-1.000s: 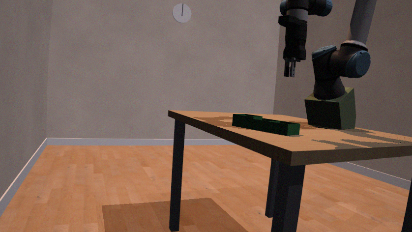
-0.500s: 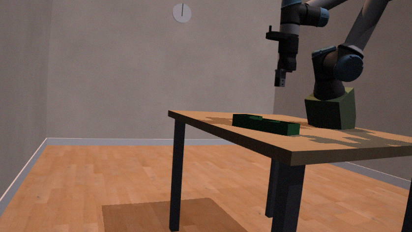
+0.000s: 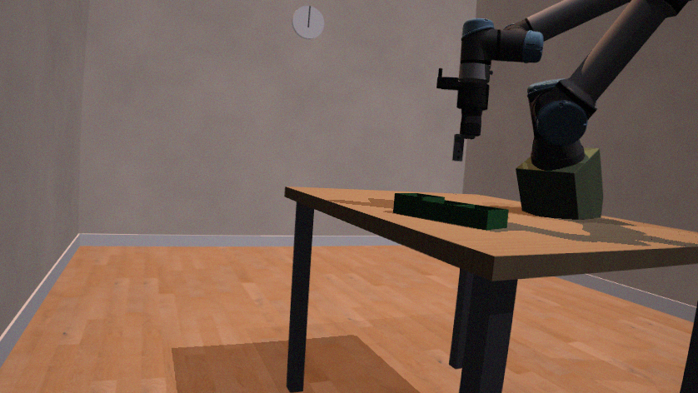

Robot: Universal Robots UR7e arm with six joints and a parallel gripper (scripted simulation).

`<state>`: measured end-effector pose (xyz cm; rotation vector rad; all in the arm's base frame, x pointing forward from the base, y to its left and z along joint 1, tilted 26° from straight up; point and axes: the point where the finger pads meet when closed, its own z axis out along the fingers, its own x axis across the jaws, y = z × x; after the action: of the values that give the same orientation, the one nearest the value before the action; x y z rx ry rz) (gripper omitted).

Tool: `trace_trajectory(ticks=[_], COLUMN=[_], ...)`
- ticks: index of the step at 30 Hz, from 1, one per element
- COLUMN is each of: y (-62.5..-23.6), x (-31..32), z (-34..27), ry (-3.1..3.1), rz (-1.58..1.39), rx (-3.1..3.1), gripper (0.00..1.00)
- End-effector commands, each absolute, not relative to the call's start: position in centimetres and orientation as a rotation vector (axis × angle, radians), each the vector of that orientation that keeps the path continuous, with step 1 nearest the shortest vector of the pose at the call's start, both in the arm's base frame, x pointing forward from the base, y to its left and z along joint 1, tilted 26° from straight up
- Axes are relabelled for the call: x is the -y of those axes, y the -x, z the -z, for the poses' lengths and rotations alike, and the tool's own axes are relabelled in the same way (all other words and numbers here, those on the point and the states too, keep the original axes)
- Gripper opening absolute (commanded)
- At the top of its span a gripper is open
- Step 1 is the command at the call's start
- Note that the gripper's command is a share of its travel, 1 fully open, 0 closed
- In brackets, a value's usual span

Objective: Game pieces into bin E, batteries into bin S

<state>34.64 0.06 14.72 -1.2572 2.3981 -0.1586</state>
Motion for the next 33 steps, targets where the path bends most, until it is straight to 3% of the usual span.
trace_trajectory(ticks=[1, 19, 33], y=[-34.4, -32.9, -33.2], x=[3.5, 14.8, 14.8], z=[-12.5, -5.8, -5.9], ry=[1.212, 1.212, 1.212], rz=[0.134, 0.134, 0.134], rx=[-2.406, -2.406, -2.406], gripper=[0.60, 0.60, 0.60])
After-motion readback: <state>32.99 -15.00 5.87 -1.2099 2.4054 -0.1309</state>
